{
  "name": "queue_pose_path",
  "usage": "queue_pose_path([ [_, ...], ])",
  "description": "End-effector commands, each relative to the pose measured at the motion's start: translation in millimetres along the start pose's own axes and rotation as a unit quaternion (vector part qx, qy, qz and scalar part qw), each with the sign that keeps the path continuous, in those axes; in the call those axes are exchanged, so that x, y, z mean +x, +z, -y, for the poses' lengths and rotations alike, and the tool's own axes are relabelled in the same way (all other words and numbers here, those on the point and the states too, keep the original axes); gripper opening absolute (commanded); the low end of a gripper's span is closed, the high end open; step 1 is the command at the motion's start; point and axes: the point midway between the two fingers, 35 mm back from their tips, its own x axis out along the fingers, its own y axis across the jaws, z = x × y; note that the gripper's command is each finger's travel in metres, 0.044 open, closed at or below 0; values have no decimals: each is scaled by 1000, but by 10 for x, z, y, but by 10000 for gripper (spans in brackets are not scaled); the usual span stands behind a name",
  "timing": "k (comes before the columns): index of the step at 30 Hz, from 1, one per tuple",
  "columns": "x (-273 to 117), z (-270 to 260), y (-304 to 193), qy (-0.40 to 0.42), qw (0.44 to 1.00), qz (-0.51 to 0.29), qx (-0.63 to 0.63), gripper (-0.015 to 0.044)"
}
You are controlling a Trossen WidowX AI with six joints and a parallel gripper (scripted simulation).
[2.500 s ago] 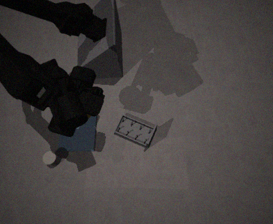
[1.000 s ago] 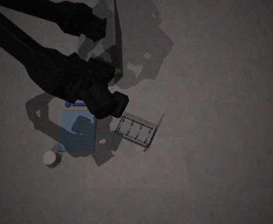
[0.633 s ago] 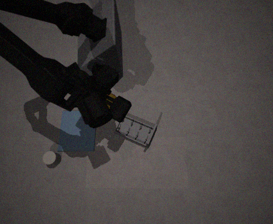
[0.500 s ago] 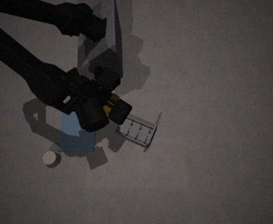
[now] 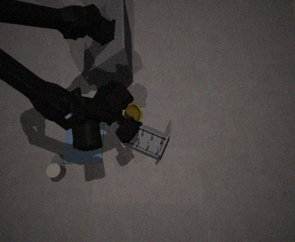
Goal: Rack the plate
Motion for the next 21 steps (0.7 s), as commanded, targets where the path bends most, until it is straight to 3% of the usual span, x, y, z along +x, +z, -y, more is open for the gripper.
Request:
queue_pose_path([
  [1, 96, -1, -14, -37, 998, 39, 38, 0],
  [21, 241, 43, -196, -242, 937, 179, 176, 0],
])
